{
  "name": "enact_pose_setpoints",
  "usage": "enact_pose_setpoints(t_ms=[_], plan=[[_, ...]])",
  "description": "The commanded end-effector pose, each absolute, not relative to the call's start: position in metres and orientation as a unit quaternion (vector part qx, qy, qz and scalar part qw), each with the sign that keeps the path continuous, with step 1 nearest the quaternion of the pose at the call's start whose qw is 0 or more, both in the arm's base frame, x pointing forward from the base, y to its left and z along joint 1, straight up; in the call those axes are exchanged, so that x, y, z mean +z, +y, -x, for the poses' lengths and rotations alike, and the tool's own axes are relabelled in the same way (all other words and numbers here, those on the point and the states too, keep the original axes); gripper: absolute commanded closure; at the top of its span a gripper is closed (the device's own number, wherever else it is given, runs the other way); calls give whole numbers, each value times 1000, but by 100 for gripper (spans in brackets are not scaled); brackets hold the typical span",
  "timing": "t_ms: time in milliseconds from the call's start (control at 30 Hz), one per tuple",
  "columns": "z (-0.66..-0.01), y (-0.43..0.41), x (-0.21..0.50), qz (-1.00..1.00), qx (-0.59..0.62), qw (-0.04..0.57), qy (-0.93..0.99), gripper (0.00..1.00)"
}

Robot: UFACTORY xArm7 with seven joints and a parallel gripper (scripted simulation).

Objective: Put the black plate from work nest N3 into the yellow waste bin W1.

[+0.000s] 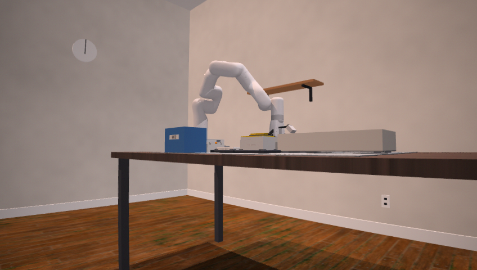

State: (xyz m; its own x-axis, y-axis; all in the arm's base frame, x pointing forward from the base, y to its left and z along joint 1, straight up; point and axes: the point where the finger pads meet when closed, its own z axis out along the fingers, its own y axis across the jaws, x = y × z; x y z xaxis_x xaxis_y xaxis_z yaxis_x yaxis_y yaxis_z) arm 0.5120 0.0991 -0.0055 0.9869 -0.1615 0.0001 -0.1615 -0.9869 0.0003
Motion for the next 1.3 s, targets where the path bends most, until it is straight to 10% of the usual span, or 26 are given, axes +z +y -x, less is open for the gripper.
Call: enact_pose_setpoints(t_ms=[0,33,67,1267], plan=[[-514,99,-4,-997,2,0,-81,0],[-514,99,-4,-997,2,0,-81,0],[-514,99,-3,-997,2,0,-81,100],[-514,99,-3,-997,2,0,-81,100]])
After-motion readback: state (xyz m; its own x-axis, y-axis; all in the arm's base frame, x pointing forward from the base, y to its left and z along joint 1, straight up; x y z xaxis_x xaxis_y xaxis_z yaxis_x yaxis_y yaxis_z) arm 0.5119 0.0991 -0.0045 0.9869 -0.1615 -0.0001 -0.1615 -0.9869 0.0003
